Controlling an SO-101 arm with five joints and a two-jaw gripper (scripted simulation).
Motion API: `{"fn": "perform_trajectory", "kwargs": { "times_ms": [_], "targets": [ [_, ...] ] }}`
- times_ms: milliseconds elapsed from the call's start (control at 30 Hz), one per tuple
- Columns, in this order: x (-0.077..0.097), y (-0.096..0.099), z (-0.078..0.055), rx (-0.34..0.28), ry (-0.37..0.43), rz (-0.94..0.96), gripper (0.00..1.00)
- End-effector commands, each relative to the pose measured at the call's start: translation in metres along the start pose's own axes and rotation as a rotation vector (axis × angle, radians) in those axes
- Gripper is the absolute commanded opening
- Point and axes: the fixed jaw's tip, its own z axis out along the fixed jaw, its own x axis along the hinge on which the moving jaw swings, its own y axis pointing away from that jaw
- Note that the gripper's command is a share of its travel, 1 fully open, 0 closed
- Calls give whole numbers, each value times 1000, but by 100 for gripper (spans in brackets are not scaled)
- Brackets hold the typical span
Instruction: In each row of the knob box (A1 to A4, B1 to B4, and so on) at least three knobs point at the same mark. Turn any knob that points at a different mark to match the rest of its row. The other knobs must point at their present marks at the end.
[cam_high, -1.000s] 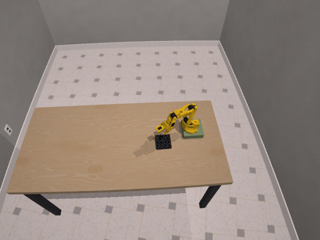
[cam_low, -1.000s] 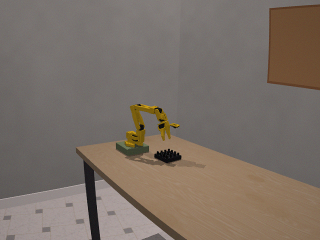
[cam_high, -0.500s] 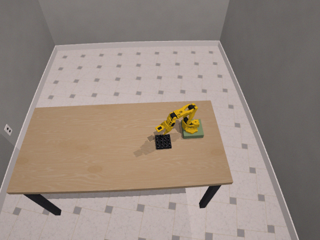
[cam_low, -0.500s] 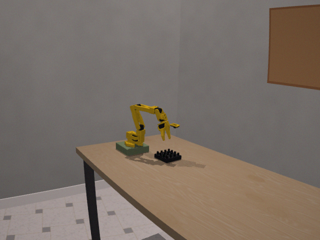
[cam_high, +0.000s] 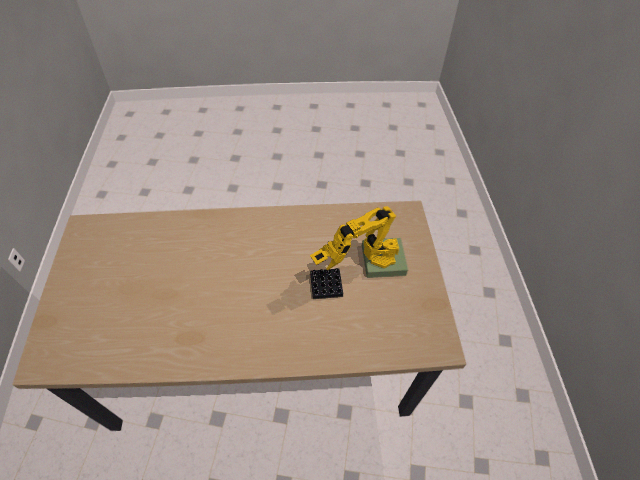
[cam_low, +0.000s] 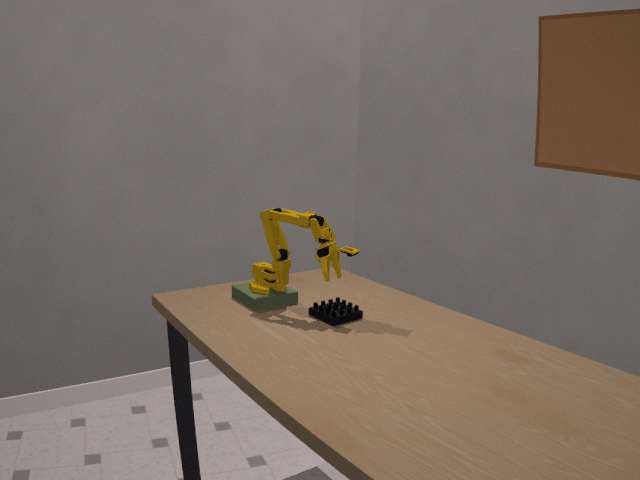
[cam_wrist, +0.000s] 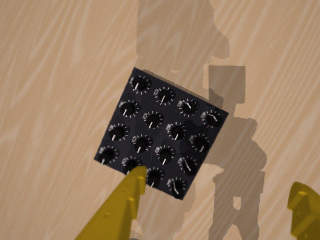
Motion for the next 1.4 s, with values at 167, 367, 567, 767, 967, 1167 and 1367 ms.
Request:
{"fn": "perform_trajectory", "kwargs": {
  "times_ms": [167,367,567,767,967,1167,1367],
  "targets": [
    [2,0,1,-1,12,0,40],
    [15,1,9,-5,110,0,40],
    [30,1,16,-8,214,0,40],
    [51,2,23,-13,360,0,40],
    [61,2,25,-15,427,0,40],
    [61,2,26,-15,431,0,40],
    [61,1,26,-9,431,29,39]
  ]
}}
